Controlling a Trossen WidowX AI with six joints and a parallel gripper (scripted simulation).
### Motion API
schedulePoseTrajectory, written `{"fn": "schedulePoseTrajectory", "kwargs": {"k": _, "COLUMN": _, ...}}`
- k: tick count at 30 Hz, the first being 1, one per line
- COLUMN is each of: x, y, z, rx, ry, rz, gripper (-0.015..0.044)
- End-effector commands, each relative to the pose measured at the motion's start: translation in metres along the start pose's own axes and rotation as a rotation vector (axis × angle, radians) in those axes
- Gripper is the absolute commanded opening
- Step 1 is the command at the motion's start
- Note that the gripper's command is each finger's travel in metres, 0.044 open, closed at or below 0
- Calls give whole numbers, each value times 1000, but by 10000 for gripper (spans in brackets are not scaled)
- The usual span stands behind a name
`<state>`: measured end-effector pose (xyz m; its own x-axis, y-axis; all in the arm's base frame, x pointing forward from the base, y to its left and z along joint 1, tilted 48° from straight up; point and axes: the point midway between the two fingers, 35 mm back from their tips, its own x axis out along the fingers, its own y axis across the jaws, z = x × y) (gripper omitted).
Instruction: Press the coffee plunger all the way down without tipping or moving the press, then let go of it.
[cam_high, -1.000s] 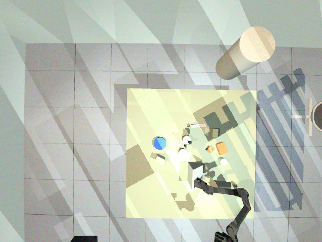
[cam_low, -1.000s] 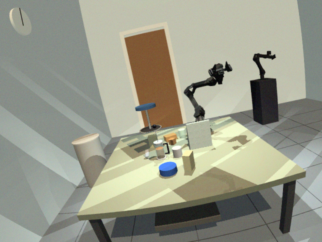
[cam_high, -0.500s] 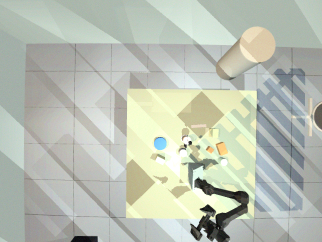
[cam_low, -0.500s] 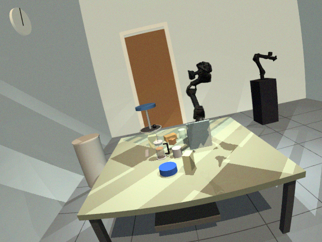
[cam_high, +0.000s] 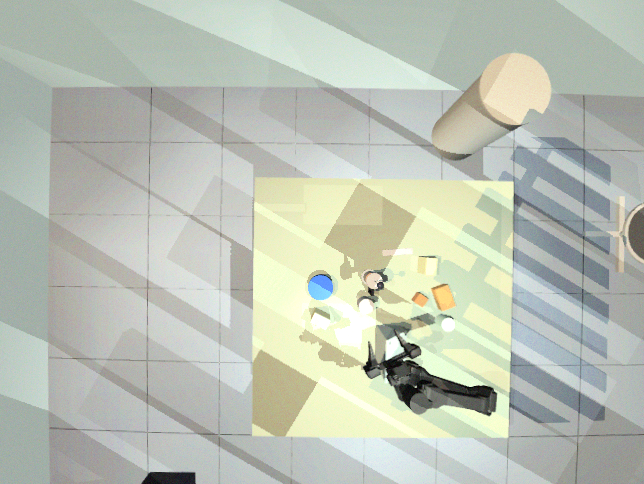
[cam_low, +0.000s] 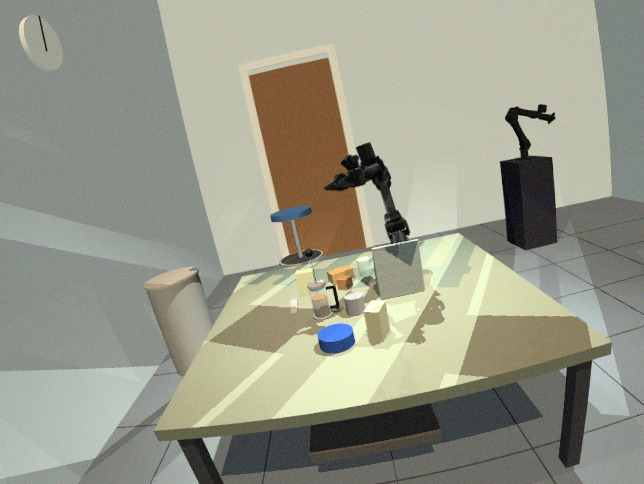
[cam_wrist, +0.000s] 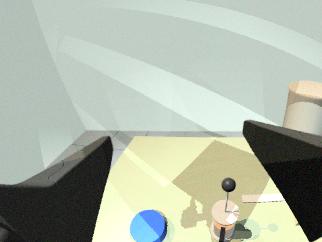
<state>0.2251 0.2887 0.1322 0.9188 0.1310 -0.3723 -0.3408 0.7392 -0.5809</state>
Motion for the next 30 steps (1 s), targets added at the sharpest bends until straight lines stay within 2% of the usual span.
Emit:
{"fn": "schedulePoseTrajectory", "kwargs": {"k": 1, "x": 44, "y": -38, "z": -47, "rx": -45, "ry": 168, "rz": -107, "gripper": 440}}
{"fn": "schedulePoseTrajectory", "kwargs": {"k": 7, "x": 81, "y": -90, "z": -110, "rx": -68, "ry": 381, "rz": -225, "gripper": 440}}
{"fn": "schedulePoseTrajectory", "kwargs": {"k": 12, "x": 88, "y": -95, "z": -125, "rx": -69, "ry": 395, "rz": -230, "gripper": 440}}
{"fn": "schedulePoseTrajectory", "kwargs": {"k": 18, "x": 97, "y": -103, "z": -171, "rx": -69, "ry": 393, "rz": -233, "gripper": 440}}
{"fn": "schedulePoseTrajectory", "kwargs": {"k": 30, "x": 104, "y": -105, "z": -174, "rx": -70, "ry": 394, "rz": -231, "gripper": 440}}
